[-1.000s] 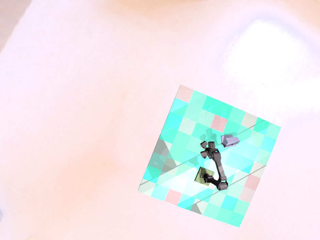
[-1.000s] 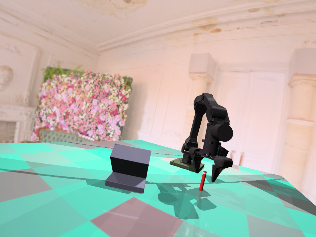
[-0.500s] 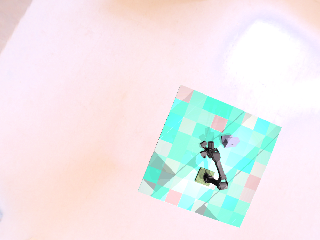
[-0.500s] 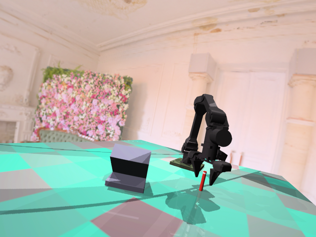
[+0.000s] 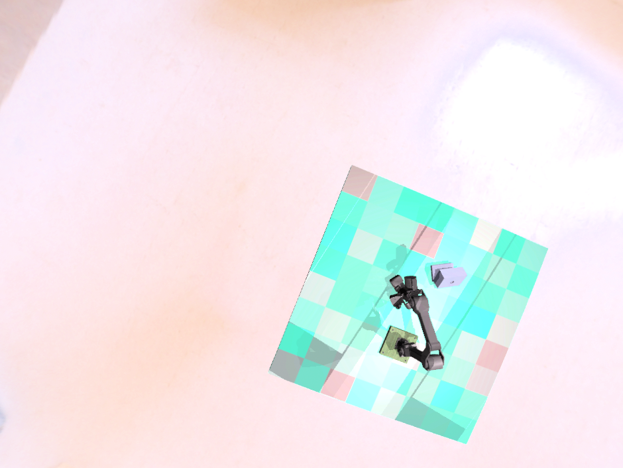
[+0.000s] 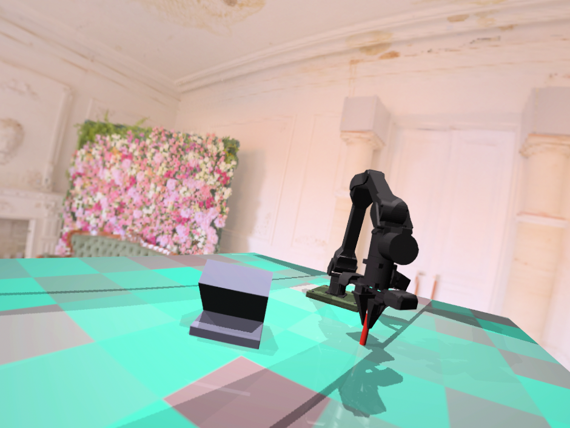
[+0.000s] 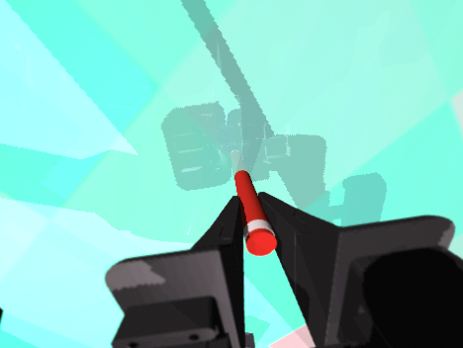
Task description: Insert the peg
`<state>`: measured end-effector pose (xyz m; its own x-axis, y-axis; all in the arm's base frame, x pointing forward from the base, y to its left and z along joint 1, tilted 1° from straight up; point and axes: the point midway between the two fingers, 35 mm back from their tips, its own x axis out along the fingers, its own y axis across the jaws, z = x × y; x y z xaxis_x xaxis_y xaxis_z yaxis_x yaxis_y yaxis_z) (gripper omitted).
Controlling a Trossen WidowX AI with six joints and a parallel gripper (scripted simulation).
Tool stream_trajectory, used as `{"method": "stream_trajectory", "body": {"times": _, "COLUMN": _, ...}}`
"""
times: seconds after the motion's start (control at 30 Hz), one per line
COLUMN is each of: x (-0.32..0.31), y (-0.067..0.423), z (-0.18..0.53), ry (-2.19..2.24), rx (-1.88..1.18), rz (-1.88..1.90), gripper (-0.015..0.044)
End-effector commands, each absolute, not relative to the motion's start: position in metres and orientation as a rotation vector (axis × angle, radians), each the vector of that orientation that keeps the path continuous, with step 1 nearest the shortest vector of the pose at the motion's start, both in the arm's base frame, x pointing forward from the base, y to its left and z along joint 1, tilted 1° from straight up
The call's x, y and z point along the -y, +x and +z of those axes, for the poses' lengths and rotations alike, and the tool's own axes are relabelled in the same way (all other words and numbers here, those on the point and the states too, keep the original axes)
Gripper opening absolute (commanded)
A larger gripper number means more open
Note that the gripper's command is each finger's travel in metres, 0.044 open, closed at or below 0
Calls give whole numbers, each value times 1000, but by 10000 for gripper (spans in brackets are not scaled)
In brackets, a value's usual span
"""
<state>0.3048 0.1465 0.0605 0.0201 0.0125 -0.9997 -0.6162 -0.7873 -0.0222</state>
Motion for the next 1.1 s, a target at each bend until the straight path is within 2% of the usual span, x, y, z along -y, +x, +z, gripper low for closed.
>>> {"method": "stream_trajectory", "body": {"times": 0.0, "x": -147, "y": 305, "z": 61, "ry": -1847, "rx": -614, "rz": 1817, "gripper": 32}}
{"method": "stream_trajectory", "body": {"times": 0.13, "x": -147, "y": 305, "z": 62, "ry": -1847, "rx": -614, "rz": 1817, "gripper": 0}}
{"method": "stream_trajectory", "body": {"times": 1.07, "x": -148, "y": 306, "z": 140, "ry": -1842, "rx": -624, "rz": 1815, "gripper": 0}}
